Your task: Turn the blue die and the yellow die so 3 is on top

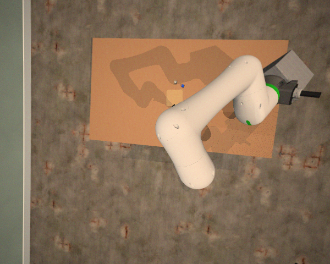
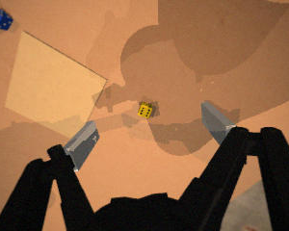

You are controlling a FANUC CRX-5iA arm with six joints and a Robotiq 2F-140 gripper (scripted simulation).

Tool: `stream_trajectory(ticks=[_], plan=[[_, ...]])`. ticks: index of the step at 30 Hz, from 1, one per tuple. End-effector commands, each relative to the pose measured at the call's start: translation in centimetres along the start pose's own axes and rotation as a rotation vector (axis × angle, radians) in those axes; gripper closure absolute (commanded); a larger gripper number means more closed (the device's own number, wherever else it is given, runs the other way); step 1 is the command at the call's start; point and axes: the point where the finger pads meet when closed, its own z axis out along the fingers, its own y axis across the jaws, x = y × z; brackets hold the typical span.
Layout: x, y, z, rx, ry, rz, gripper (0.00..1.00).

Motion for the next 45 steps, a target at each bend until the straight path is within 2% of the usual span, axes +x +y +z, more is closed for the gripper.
stream_trajectory(ticks=[1, 8, 15, 27, 30, 34, 42, 45], plan=[[0.0, 0.0, -2.6, 0.0, 0.001, 0.0, 0.0], [0.0, 0.0, -7.1, 0.0, 0.001, 0.0, 0.0], [0.0, 0.0, -8.1, 0.0, 0.001, 0.0, 0.0], [0.7, -0.7, -7.8, 0.001, 0.012, 0.035, 0.0], [3.9, -3.9, -6.9, 0.005, 0.055, 0.207, 0.0], [5.4, -5.5, -6.6, 0.006, 0.07, 0.296, 0.0], [10.2, -10.6, -6.1, 0.007, 0.082, 0.585, 0.0], [10.5, -11.0, -6.1, 0.007, 0.081, 0.608, 0.0]])
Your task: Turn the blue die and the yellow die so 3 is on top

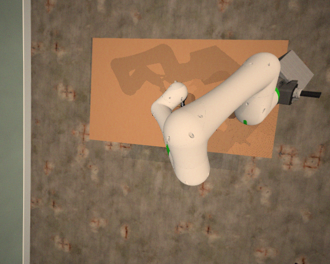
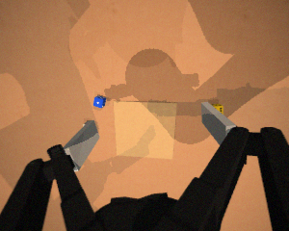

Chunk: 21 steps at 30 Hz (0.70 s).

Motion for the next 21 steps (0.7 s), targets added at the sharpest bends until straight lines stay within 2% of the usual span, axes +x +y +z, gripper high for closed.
stream_trajectory(ticks=[1, 12, 21], plan=[[0.7, -4.2, 0.6, -0.037, -0.007, 0.169, 0.0], [1.6, -11.4, 0.2, -0.07, -0.06, 0.464, 0.0], [1.7, -11.7, 0.2, -0.071, -0.063, 0.476, 0.0]])
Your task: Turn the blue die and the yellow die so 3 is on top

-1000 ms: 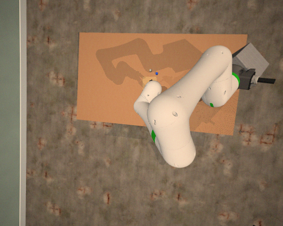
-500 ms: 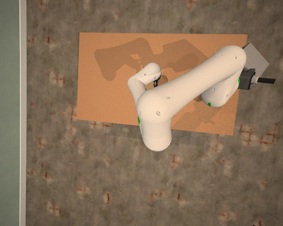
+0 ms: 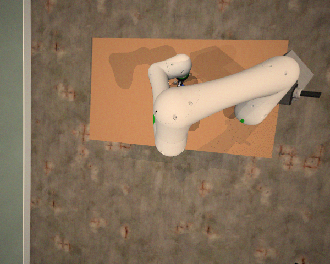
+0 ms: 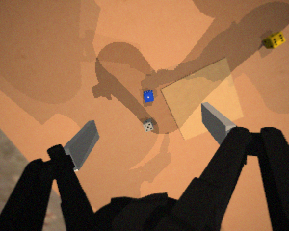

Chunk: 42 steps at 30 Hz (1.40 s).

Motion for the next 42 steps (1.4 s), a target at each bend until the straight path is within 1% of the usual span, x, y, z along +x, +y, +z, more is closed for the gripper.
stream_trajectory(ticks=[1, 12, 14, 16, 22, 27, 30, 31, 42], plan=[[0.0, -0.1, 0.0, -0.001, 0.0, 0.001, 0.0], [0.0, 0.0, 0.1, -0.001, 0.0, -0.036, 0.0], [0.0, 0.0, 0.3, -0.001, 0.0, -0.108, 0.0], [0.0, 0.0, 0.5, -0.001, 0.0, -0.226, 0.0], [-0.1, 0.1, 0.9, -0.001, 0.0, -0.386, 0.0], [-0.1, 0.1, 1.3, -0.001, 0.0, -0.564, 0.0], [-0.1, 0.1, 1.4, -0.001, 0.0, -0.577, 0.0], [-0.1, 0.2, 1.6, -0.001, 0.0, -0.68, 0.0], [-0.1, 0.3, 2.3, -0.001, 0.0, -0.992, 0.0]])
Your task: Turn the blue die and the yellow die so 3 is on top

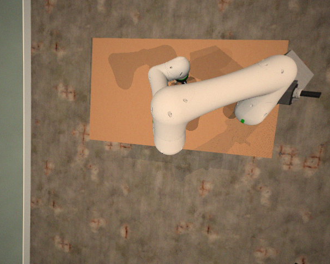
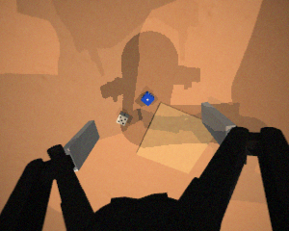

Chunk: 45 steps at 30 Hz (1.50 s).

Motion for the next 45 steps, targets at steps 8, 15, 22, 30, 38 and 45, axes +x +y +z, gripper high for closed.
stream_trajectory(ticks=[8, 15, 22, 30, 38, 45], plan=[[-0.1, 0.0, 0.8, 0.005, -0.017, -0.37, 0.0], [-0.2, 0.1, 1.4, 0.007, -0.016, -0.583, 0.0], [-0.2, 0.1, 1.6, 0.008, -0.016, -0.696, 0.0], [-0.2, 0.1, 1.6, 0.008, -0.015, -0.702, 0.79], [-0.2, 0.1, 1.6, 0.008, -0.015, -0.702, 0.79], [-0.2, 0.1, 1.6, 0.008, -0.015, -0.702, 0.79]])
